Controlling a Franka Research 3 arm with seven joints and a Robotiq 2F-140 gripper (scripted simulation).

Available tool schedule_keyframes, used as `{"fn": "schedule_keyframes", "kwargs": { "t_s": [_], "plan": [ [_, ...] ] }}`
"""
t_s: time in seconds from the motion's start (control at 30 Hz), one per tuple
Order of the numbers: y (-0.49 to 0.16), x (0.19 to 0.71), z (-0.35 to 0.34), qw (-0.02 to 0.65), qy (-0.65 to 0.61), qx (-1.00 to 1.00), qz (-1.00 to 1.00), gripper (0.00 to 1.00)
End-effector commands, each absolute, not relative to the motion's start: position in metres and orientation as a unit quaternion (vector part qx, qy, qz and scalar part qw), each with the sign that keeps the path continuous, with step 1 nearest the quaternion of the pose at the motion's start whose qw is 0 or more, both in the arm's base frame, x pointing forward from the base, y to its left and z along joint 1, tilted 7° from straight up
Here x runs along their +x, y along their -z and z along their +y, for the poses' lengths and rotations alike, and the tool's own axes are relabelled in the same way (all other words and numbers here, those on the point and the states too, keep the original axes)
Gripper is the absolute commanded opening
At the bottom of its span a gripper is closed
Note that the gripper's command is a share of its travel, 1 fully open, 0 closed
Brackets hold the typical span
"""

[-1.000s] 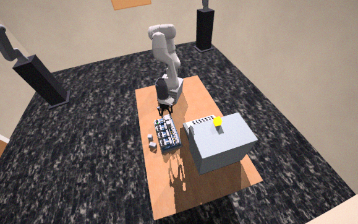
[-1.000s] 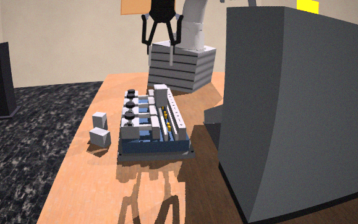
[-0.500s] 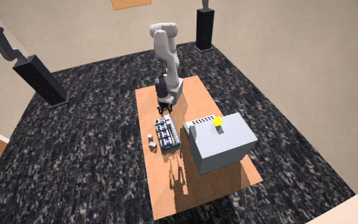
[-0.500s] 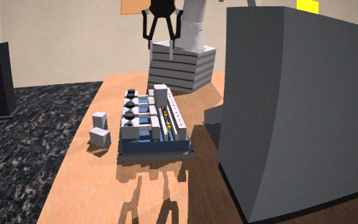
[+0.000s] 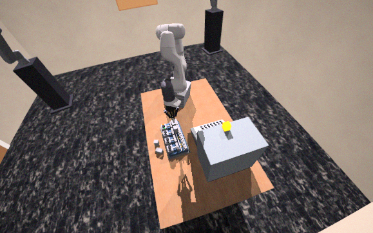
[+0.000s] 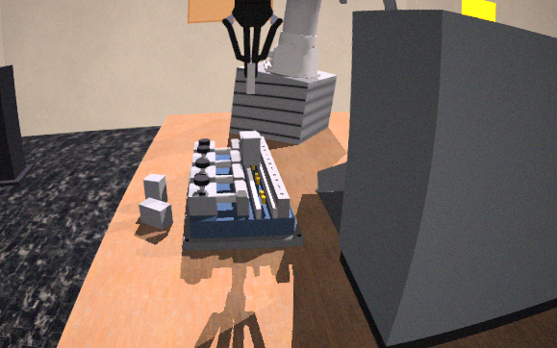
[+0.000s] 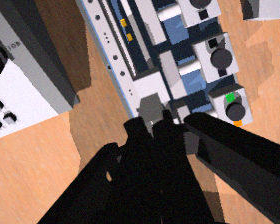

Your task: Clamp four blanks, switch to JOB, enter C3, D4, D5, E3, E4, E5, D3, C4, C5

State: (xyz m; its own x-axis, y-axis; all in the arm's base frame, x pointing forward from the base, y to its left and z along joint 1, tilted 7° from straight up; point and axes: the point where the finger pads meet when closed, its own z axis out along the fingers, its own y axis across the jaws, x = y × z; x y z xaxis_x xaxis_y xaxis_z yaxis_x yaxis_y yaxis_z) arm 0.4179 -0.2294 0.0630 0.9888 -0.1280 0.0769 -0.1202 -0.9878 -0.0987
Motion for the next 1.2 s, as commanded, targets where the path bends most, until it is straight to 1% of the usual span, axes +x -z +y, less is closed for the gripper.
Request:
{"fn": "schedule_keyframes", "kwargs": {
  "t_s": [0.0,0.6,0.67,0.73,0.8,0.9,1.17],
  "plan": [
    [-0.062,0.417,-0.228,0.048,0.040,-0.996,0.057,0.00],
    [-0.062,0.417,-0.229,0.048,0.040,-0.996,0.057,0.00],
    [-0.062,0.417,-0.248,0.049,0.042,-0.996,0.056,0.00],
    [-0.059,0.413,-0.287,0.049,0.043,-0.996,0.055,0.00],
    [-0.059,0.413,-0.287,0.049,0.043,-0.996,0.055,0.00],
    [-0.053,0.404,-0.325,0.049,0.040,-0.996,0.055,0.00],
    [-0.052,0.404,-0.326,0.048,0.040,-0.997,0.055,0.00]
  ]
}}
